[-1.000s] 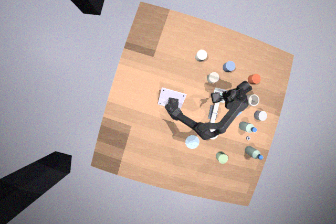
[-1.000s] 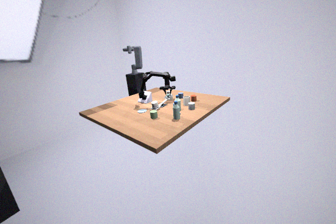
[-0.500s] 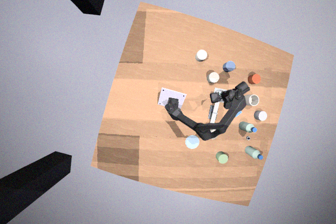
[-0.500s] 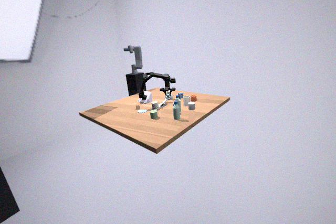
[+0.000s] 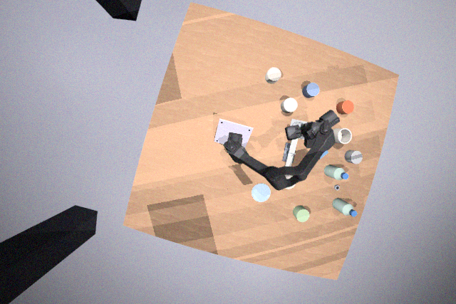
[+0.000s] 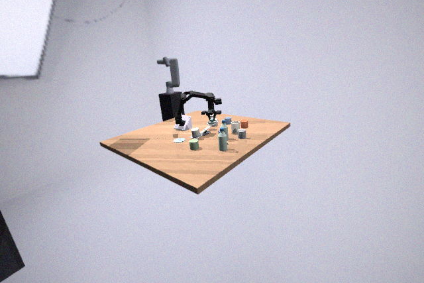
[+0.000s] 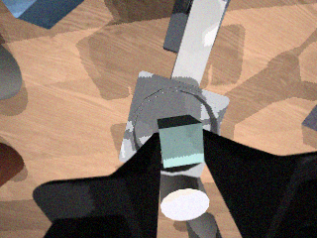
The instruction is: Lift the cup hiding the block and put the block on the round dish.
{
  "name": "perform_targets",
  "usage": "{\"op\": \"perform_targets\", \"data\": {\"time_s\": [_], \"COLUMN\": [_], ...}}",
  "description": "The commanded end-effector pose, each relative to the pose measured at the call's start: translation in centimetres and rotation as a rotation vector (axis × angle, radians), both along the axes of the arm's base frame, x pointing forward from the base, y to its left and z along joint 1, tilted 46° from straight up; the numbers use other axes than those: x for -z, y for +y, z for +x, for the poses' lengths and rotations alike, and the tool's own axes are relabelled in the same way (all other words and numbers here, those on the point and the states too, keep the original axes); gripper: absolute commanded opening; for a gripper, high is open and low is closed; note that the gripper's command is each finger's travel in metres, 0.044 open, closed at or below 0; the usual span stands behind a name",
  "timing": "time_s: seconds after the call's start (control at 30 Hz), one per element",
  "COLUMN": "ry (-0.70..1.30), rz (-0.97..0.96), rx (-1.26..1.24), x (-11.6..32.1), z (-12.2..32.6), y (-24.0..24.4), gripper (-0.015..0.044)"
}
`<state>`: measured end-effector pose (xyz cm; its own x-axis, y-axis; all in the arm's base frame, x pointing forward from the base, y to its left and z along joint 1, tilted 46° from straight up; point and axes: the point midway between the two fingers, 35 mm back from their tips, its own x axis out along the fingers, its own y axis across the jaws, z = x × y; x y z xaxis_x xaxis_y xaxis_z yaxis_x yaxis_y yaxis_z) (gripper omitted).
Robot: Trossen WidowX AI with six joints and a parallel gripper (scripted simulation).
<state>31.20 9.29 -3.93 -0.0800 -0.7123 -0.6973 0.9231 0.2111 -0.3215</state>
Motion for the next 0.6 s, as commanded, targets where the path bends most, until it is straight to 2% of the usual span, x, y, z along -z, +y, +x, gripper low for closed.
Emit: {"op": "perform_targets", "data": {"time_s": [0.0, 0.57], "ry": [-0.001, 0.039], "rz": [0.009, 0.008], "rx": [-0.019, -0.08], "x": [-1.2, -6.1], "z": [0.4, 0.5], "y": [1.5, 6.4], "gripper": [0.0, 0.0]}}
